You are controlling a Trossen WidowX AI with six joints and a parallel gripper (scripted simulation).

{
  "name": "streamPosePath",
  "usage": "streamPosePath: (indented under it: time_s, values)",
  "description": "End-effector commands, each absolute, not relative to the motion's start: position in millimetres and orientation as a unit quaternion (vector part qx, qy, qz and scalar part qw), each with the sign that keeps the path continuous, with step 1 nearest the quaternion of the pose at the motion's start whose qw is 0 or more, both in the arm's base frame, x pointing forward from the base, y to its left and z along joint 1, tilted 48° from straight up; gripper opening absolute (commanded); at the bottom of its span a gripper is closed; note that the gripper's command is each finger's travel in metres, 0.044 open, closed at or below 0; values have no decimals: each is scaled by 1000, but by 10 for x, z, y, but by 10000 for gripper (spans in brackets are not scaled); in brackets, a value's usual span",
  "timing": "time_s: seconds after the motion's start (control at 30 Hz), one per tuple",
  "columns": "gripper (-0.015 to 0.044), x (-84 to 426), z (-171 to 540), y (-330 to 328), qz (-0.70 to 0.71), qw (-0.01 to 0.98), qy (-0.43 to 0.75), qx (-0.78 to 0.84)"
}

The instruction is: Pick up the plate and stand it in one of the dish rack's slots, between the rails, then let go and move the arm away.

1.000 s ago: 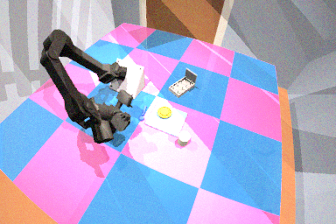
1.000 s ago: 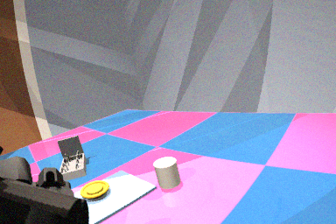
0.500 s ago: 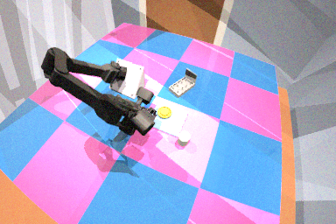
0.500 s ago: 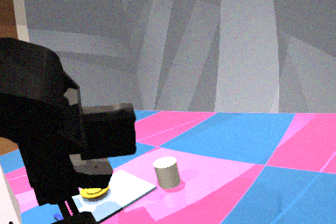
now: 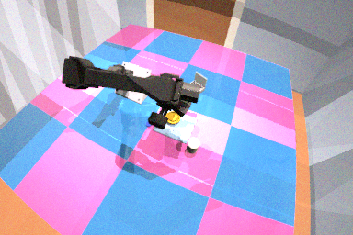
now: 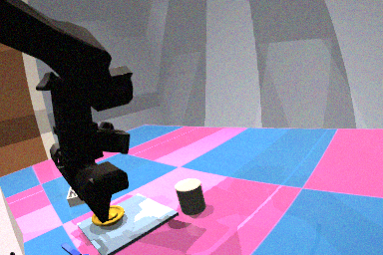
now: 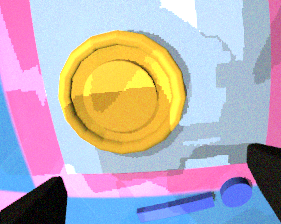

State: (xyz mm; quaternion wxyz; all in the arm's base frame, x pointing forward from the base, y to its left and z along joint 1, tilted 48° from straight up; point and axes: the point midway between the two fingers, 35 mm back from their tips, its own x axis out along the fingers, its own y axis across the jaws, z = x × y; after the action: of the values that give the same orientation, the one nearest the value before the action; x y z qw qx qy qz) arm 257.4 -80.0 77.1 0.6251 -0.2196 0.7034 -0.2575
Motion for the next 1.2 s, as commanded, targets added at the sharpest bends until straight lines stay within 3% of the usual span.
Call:
streamPosePath:
  time_s: [0.0, 1.17]
  values:
    - [400, 2740, 740, -619, -279, 626, 677, -267]
    - [400, 2801, 426, -859, -287, 629, 663, -286]
